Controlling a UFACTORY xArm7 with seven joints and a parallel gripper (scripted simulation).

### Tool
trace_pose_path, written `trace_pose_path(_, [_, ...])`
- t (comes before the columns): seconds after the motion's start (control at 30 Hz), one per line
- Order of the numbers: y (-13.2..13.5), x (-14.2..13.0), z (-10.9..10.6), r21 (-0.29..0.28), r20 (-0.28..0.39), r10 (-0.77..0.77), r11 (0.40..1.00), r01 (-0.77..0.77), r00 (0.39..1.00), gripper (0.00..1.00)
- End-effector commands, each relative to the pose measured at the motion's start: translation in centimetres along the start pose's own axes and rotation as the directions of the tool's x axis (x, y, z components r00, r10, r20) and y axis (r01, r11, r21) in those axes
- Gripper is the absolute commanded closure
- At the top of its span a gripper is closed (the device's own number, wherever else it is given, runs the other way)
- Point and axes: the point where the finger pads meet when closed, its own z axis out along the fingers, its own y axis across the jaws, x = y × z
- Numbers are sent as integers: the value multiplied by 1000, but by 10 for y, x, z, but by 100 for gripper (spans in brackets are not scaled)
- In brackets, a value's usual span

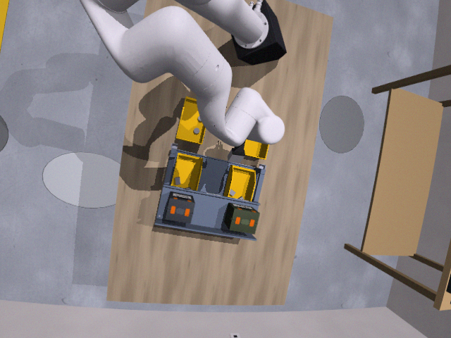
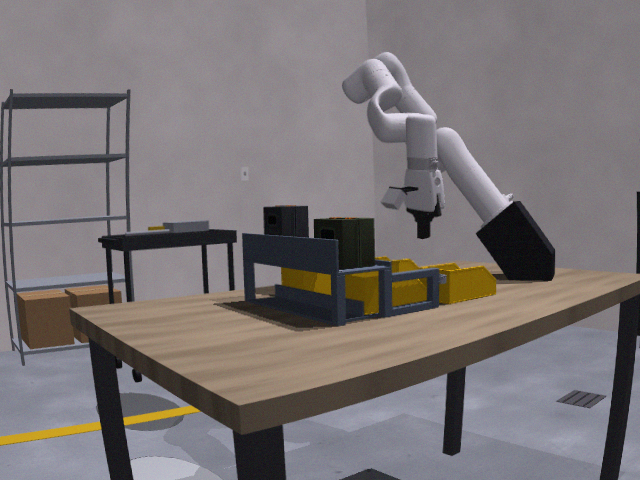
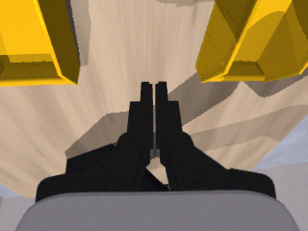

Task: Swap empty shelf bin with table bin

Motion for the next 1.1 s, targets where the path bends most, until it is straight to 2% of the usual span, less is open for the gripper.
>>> trace_pose_path(0.0, [42, -3, -5, 86, -24, 23, 996, -20, 999, 100])
trace_pose_path(0.03, [53, -3, -5, 95, -37, 38, 995, -35, 999, 100])
trace_pose_path(0.1, [53, -3, -5, 95, -37, 38, 995, -35, 999, 100])
trace_pose_path(0.27, [87, -2, -7, 121, -94, 94, 989, -83, 991, 100])
trace_pose_path(0.53, [92, -2, -8, 124, -104, 103, 988, -90, 989, 100])
trace_pose_path(0.57, [92, -2, -8, 124, -104, 103, 988, -90, 989, 74])
trace_pose_path(1.07, [92, -2, -8, 124, -104, 103, 988, -90, 989, 74])
